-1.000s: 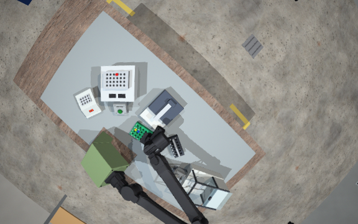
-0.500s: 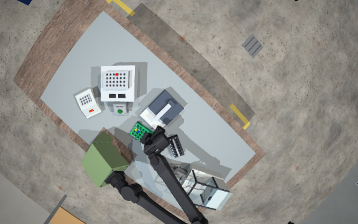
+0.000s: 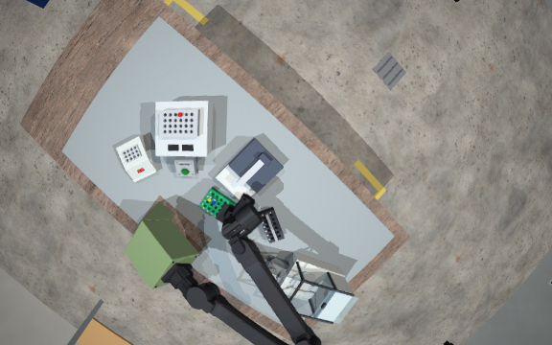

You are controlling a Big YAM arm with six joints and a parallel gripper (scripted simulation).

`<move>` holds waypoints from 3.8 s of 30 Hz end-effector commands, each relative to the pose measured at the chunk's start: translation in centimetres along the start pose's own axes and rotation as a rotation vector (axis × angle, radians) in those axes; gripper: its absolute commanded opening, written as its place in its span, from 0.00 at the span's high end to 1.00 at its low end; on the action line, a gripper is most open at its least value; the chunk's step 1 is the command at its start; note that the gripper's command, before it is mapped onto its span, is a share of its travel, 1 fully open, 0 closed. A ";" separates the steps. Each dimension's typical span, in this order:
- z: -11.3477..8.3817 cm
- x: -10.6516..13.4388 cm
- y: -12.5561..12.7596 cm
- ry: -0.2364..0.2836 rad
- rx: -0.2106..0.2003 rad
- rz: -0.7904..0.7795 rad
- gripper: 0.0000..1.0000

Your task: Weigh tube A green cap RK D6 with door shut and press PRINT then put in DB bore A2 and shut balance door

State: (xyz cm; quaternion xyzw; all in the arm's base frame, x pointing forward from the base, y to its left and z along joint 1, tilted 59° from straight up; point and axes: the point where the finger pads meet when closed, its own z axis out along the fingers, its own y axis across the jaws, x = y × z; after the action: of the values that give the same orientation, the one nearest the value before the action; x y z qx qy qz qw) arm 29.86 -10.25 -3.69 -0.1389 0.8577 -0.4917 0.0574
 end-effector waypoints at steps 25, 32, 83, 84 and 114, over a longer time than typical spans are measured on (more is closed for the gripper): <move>0.5 0.4 -0.8 0.014 0.003 0.019 0.91; 0.5 0.5 -0.8 0.015 0.002 0.016 0.91; -2.1 -0.6 -0.9 -0.013 0.005 0.019 0.91; -2.2 -0.7 -0.9 -0.013 0.005 0.020 0.91; -2.4 -0.1 -0.8 0.005 0.001 0.011 0.91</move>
State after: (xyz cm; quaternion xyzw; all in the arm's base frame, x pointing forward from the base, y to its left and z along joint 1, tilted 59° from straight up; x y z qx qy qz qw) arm 29.07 -8.91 -1.93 -0.1344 0.8587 -0.4918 0.0520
